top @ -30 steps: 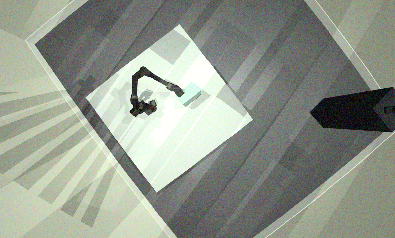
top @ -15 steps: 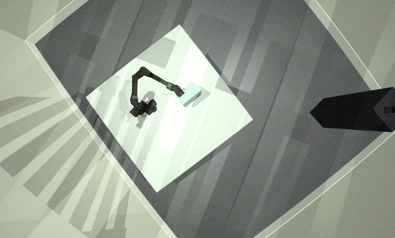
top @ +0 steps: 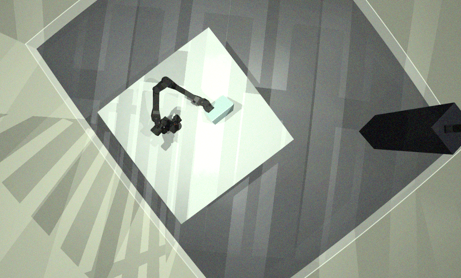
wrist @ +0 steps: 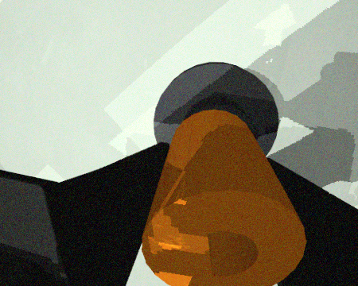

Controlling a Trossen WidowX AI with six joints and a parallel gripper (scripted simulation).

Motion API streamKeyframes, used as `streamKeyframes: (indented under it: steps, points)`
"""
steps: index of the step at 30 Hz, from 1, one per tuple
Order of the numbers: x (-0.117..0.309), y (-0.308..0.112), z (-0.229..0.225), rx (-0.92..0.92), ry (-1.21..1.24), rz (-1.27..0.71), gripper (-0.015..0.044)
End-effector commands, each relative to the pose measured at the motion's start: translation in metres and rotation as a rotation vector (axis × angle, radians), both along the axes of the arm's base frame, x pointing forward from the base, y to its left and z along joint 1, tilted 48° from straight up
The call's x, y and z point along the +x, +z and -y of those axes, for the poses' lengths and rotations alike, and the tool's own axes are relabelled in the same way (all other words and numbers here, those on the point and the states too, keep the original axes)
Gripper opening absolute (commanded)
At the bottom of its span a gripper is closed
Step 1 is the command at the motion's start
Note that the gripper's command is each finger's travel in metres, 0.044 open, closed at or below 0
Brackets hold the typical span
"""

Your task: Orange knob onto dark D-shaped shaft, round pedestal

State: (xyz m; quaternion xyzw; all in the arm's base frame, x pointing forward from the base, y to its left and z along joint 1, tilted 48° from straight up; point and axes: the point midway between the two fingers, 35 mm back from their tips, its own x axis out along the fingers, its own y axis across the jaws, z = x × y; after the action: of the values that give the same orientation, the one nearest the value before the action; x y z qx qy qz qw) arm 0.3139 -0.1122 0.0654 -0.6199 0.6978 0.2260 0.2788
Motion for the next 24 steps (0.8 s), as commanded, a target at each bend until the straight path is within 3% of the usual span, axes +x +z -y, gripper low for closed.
streamKeyframes:
  steps: [1,24]
  points:
    - [0.0017,0.0030,-0.0008,0.001,0.007,0.001,0.0000]
    - [0.0048,0.0026,0.0057,0.000,0.007,0.002,0.0000]
